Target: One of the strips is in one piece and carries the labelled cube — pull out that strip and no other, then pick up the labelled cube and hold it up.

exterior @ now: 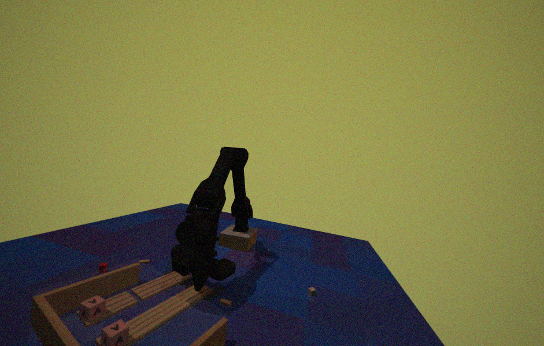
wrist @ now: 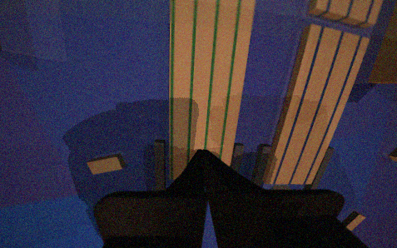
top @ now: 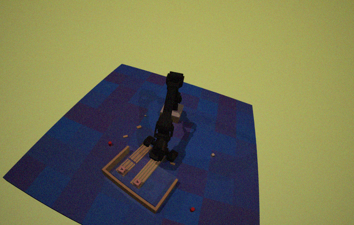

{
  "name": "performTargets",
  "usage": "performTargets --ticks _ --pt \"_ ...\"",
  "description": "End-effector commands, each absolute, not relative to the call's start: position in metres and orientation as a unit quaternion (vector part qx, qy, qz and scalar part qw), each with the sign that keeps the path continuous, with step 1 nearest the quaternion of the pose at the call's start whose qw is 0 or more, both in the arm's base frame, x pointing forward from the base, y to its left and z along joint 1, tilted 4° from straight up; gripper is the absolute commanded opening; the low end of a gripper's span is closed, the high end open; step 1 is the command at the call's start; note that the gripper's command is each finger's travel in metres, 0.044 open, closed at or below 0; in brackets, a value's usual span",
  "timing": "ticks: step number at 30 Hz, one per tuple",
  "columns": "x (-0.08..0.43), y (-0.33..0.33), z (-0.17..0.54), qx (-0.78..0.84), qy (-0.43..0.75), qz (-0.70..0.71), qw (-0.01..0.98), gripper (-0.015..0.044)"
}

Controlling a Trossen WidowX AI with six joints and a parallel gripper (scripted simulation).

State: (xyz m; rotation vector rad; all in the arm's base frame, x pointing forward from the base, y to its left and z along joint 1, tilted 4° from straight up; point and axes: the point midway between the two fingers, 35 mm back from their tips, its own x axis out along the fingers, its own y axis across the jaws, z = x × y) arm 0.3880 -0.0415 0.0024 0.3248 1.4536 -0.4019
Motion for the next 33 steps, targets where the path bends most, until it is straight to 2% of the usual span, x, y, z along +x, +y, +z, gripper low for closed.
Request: performTargets --ticks 1,12,33 --pt "0.379 -0.036 -0.001 0.146 0.663 -0.180 0.712 0.0000" --pt "0.363 -0.028 -0.004 0.147 0.663 -0.179 0.712 0.0000" --pt "0.365 -0.028 0.003 0.147 0.663 -0.179 0.712 0.0000"
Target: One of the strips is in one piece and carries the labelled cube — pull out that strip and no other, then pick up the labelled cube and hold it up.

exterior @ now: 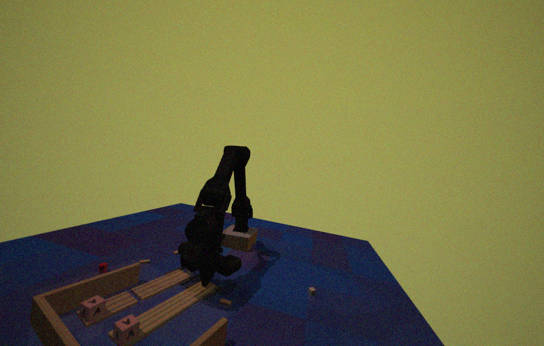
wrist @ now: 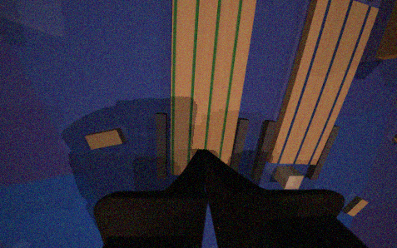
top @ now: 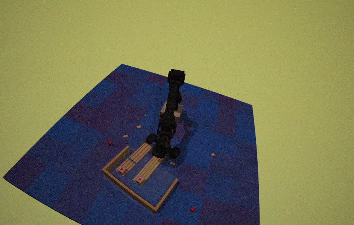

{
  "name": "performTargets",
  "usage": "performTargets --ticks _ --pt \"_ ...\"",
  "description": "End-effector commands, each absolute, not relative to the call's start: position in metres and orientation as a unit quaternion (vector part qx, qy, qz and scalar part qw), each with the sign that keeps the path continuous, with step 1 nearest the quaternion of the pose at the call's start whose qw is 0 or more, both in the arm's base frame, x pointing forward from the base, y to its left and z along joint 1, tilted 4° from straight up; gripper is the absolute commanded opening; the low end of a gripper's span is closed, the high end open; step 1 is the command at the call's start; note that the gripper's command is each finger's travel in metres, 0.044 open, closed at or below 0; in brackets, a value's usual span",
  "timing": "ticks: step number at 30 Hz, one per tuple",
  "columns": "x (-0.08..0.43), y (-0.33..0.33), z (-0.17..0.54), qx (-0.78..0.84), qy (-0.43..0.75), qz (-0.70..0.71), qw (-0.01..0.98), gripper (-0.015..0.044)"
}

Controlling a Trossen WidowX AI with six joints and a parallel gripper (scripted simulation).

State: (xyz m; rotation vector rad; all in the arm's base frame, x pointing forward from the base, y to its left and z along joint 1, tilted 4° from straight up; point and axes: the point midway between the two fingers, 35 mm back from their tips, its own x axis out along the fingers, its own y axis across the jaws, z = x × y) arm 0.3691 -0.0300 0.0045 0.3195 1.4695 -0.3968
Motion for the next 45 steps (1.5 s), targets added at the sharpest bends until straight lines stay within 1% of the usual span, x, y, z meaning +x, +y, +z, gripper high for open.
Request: performTargets --ticks 1,45 --pt "0.364 -0.027 0.002 0.147 0.663 -0.179 0.712 0.0000" --pt "0.304 0.003 -0.012 0.147 0.665 -0.179 0.710 0.0000"
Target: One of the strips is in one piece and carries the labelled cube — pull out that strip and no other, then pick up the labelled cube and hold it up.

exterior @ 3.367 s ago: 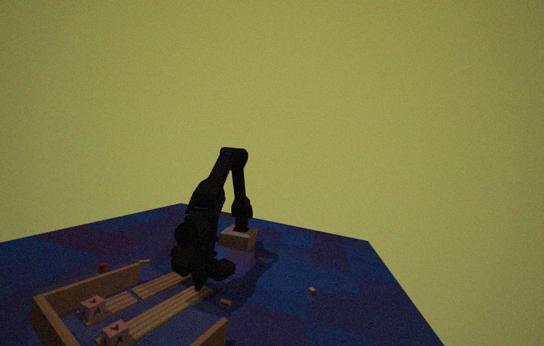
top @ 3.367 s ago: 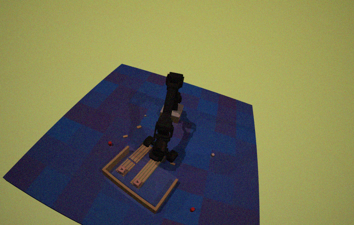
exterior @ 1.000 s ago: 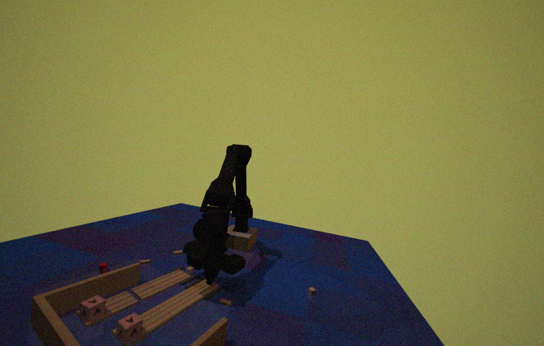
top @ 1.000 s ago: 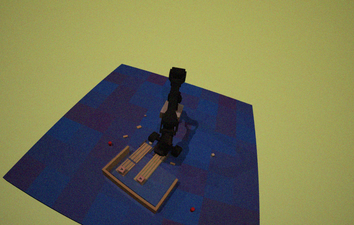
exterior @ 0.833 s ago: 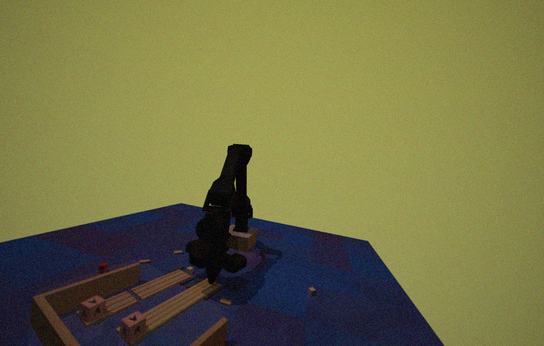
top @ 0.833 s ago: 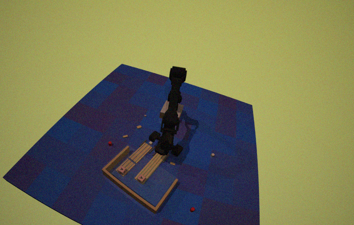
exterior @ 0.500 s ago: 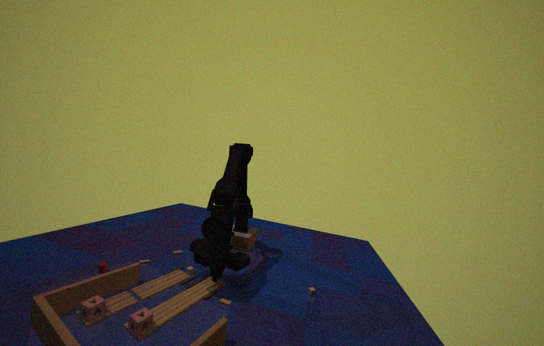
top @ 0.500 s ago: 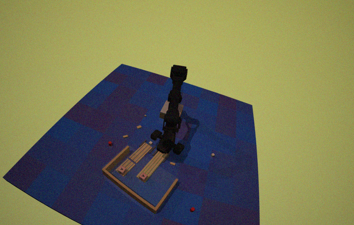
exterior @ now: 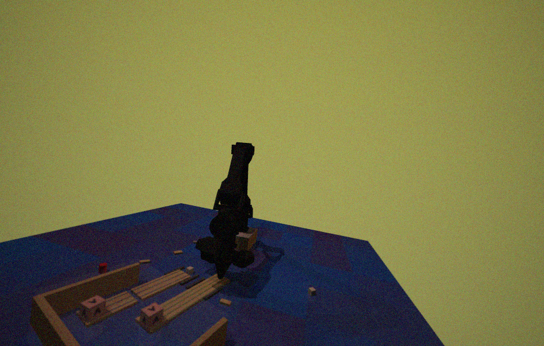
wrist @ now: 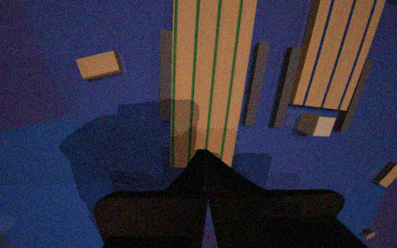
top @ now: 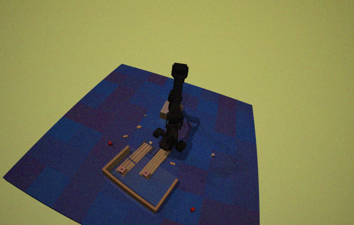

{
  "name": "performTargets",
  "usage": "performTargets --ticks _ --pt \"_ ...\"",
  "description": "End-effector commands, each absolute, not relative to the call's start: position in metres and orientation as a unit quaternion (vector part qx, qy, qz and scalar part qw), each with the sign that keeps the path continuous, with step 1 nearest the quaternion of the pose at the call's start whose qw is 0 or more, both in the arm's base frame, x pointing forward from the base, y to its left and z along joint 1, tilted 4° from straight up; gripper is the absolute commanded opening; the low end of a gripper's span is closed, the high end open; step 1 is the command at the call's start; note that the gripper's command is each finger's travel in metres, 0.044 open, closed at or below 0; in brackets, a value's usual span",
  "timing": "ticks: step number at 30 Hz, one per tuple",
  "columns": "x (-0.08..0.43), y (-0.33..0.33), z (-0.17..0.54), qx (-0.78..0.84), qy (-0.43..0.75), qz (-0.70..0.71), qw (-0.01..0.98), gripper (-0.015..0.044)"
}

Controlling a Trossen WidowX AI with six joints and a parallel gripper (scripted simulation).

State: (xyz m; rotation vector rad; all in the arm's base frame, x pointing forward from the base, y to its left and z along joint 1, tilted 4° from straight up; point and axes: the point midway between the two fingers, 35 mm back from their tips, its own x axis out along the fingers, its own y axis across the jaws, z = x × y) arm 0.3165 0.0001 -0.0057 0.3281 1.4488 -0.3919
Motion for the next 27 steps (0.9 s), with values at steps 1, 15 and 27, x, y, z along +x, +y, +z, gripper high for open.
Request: performTargets --ticks 1,15,27 --pt "0.303 0.004 -0.012 0.147 0.665 -0.179 0.710 0.0000" --pt "0.285 0.013 -0.014 0.147 0.666 -0.179 0.709 0.0000" --pt "0.270 0.021 -0.016 0.147 0.666 -0.179 0.709 0.0000"
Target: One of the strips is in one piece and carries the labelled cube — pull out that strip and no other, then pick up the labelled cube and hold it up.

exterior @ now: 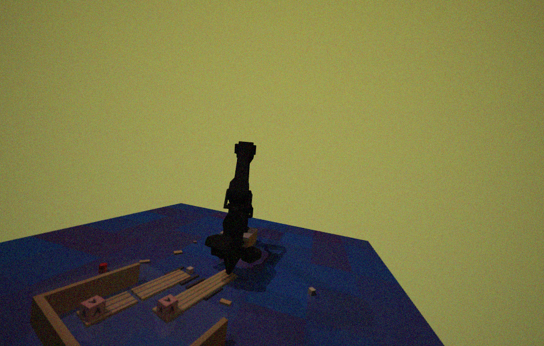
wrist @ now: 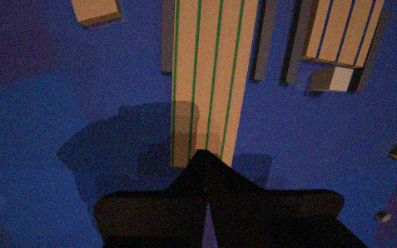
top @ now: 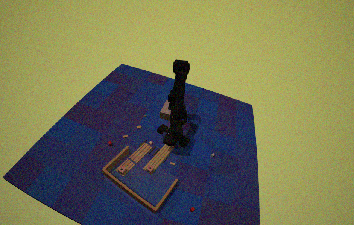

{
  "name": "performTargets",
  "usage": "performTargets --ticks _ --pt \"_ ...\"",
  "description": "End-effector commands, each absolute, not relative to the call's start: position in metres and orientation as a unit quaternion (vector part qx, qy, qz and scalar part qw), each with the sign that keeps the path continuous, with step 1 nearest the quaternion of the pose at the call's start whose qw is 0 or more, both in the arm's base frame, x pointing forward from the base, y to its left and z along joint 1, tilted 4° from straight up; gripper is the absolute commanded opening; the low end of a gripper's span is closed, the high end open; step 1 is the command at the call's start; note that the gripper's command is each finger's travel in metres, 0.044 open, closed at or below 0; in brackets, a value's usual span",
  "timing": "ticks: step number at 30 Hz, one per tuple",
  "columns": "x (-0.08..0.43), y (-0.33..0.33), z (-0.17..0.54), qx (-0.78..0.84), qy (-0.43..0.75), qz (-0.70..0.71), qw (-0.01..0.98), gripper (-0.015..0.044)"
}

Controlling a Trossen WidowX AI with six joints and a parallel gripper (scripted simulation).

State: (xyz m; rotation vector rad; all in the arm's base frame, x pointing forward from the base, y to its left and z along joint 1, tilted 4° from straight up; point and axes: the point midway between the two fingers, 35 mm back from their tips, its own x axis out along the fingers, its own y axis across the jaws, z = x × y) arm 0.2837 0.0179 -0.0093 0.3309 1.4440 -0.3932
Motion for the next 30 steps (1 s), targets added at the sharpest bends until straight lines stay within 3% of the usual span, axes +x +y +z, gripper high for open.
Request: performTargets --ticks 1,30 --pt "0.268 0.022 -0.017 0.147 0.667 -0.179 0.709 0.0000" --pt "0.235 0.039 -0.019 0.148 0.668 -0.178 0.708 0.0000"
